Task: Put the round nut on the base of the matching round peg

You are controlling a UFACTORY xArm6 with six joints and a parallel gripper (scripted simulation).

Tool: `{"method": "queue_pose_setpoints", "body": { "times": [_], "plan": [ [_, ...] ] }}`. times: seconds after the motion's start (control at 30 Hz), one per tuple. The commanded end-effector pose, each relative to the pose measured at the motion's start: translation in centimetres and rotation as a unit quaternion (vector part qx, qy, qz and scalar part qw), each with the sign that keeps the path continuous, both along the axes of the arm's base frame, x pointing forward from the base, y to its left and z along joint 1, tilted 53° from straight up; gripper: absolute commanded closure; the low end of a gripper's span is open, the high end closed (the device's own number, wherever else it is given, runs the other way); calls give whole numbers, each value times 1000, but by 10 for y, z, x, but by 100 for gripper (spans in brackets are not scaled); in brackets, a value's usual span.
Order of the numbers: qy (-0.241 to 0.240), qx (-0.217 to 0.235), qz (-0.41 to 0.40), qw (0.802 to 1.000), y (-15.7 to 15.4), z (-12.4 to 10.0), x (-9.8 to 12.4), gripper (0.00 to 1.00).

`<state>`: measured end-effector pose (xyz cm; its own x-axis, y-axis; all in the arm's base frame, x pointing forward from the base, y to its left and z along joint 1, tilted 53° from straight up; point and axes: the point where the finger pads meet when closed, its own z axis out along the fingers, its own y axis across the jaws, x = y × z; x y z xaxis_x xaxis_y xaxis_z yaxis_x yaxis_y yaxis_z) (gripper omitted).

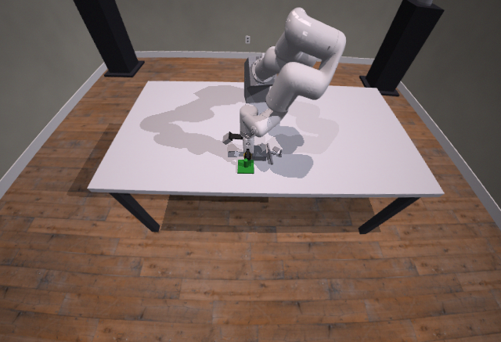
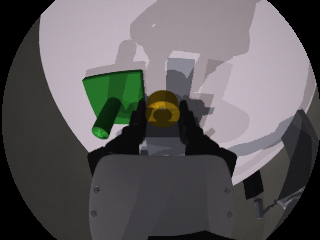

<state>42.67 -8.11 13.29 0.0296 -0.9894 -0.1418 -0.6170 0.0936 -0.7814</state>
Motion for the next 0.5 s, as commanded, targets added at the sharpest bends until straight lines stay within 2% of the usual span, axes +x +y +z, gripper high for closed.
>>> {"method": "queue_pose_setpoints", "body": {
  "times": [0.0,0.47],
  "plan": [
    [0,0,0,1000,0,0,0,100],
    [0,1,1,1000,-1,6,-7,100]
  ]
}}
